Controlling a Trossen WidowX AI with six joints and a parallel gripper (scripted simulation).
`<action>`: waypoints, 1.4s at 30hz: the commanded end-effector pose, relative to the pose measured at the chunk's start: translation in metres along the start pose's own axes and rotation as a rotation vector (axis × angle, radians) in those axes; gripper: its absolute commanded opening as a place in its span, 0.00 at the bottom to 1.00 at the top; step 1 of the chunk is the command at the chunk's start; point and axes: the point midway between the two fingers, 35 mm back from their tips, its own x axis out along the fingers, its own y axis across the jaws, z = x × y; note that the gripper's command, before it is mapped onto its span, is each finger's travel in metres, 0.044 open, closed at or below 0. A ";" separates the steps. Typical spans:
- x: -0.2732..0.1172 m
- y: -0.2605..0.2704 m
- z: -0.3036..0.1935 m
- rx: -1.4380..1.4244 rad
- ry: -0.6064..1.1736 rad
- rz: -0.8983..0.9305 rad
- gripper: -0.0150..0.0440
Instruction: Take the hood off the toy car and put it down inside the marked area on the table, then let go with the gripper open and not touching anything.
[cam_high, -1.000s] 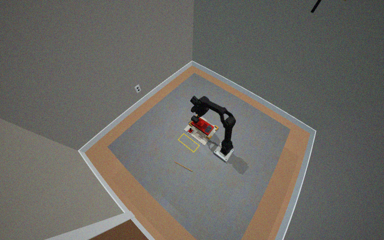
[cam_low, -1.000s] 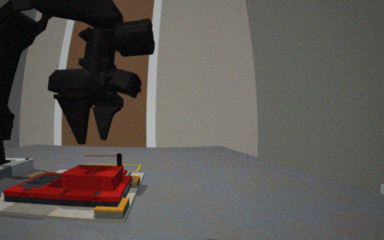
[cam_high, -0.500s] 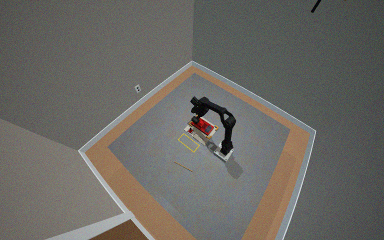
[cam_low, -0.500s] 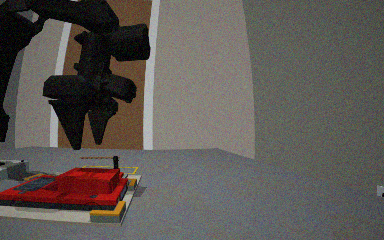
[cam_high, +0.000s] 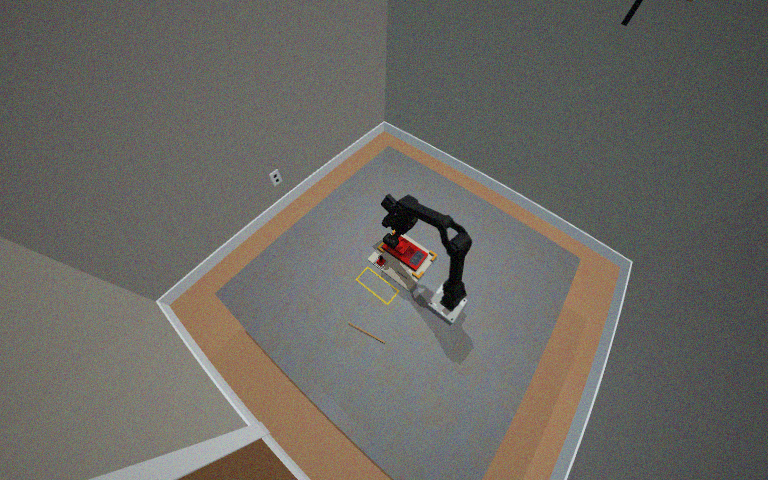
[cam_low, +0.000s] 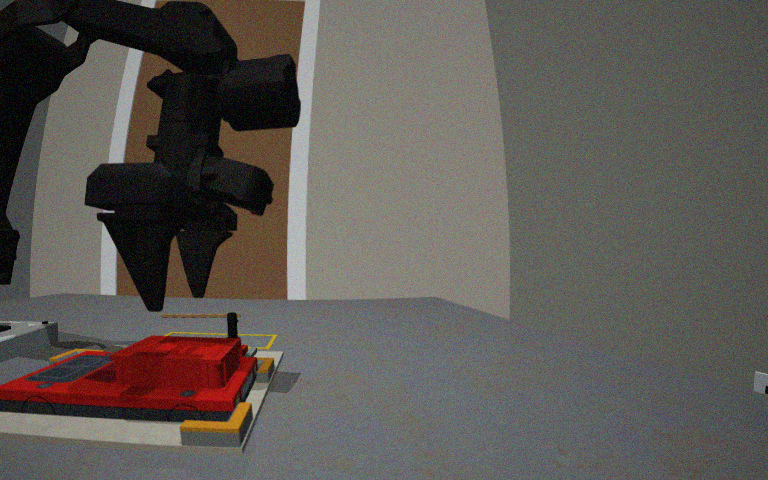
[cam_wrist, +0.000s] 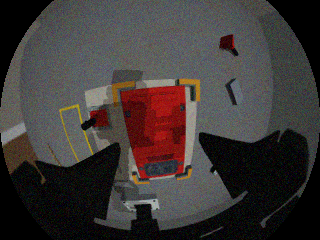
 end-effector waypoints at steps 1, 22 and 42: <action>0.004 0.001 0.000 -0.004 0.002 0.004 1.00; 0.019 0.000 0.000 -0.004 0.002 0.004 1.00; 0.033 0.000 -0.001 -0.004 0.002 0.004 1.00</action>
